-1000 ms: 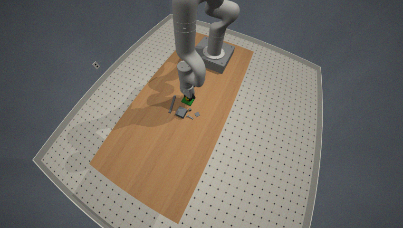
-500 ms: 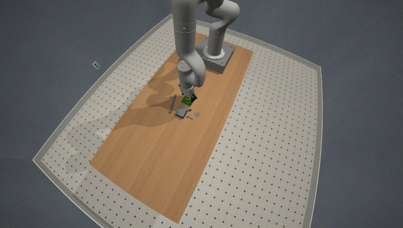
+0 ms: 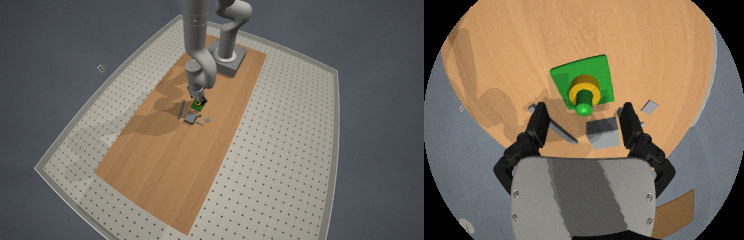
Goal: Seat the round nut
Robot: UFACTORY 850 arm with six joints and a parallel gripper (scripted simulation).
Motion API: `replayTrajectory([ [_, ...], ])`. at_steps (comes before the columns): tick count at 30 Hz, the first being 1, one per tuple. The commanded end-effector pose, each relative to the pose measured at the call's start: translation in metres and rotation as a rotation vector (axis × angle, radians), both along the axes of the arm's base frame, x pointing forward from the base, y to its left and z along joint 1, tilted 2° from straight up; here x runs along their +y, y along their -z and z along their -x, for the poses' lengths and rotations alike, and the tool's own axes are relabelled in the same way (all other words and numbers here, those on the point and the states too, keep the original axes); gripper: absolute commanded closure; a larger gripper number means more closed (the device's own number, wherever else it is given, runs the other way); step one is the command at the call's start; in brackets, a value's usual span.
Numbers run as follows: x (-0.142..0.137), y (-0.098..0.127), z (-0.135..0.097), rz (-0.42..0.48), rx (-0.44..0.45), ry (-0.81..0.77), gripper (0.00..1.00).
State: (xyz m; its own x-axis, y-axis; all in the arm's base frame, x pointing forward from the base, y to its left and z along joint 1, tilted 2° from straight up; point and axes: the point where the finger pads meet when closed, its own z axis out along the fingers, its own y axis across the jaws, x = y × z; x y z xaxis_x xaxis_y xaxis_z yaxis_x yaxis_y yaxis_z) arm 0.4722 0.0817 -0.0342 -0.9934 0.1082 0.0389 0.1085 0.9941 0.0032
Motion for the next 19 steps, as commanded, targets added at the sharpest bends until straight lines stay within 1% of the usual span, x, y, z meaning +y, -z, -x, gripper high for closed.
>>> replayTrajectory([
  [1,0.001,-0.07,-0.006,-0.003,-0.004,0.0,0.0],
  [2,0.0,-0.083,-0.006,-0.002,-0.004,0.0,0.0],
  [4,0.0,-0.083,-0.006,-0.002,-0.004,0.0,0.0],
  [5,0.0,-0.113,-0.006,-0.001,-0.004,0.0,0.0],
  [7,-0.001,-0.13,-0.005,0.0,-0.004,0.0,0.0],
  [9,-0.001,-0.133,-0.004,0.001,-0.005,0.0,0.0],
  [19,-0.001,-0.133,-0.004,0.001,-0.005,0.0,0.0],
])
